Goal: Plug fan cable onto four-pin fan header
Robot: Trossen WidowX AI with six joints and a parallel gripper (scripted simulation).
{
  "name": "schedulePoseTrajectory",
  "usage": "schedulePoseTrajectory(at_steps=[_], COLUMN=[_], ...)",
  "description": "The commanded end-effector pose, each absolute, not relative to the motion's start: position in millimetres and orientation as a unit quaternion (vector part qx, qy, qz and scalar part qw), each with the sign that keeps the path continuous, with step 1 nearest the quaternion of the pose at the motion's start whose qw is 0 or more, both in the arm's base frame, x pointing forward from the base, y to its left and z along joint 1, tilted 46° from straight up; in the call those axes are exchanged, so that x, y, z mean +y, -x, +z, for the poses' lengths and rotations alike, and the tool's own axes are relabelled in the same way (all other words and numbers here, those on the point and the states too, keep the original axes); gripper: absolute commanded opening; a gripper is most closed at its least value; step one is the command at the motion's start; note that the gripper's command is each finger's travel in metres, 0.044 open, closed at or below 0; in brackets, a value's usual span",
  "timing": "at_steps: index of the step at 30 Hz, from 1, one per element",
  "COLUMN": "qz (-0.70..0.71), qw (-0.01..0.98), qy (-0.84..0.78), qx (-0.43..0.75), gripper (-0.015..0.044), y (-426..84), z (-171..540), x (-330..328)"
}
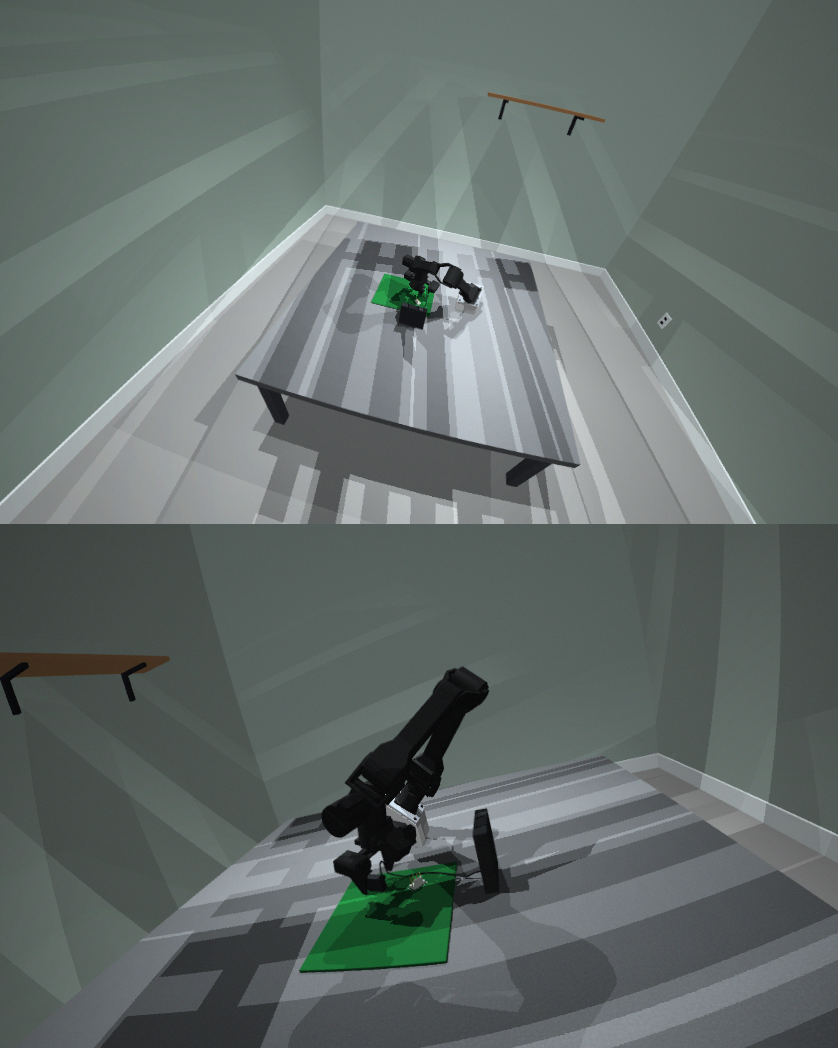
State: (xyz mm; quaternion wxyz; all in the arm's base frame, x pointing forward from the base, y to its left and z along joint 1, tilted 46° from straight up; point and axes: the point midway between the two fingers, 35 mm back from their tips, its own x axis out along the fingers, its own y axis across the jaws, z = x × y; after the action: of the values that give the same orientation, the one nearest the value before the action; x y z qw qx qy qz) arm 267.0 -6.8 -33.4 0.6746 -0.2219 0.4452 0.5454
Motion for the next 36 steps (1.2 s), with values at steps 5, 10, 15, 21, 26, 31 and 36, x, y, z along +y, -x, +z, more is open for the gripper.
schedulePoseTrajectory(at_steps=[5, 10, 15, 21, 26, 31, 36], qz=[0.546, 0.546, 0.546, 0.546, 0.546, 0.546, 0.546], qw=[0.674, 0.674, 0.674, 0.674, 0.674, 0.674, 0.674], qy=[0.222, 0.222, 0.222, 0.222, 0.222, 0.222, 0.222], qx=[0.445, 0.445, 0.445, 0.445, 0.445, 0.445, 0.445], gripper=[0.0361, 0.0269, 0.0236, 0.0196, 0.0162, 0.0129, 0.0096], y=[-266.8, -266.8, -266.8, -266.8, -266.8, -266.8, -266.8], z=[-33.5, -33.5, -33.5, -33.5, -33.5, -33.5, -33.5], x=[-6.7, -6.7, -6.7, -6.7, -6.7, -6.7, -6.7])
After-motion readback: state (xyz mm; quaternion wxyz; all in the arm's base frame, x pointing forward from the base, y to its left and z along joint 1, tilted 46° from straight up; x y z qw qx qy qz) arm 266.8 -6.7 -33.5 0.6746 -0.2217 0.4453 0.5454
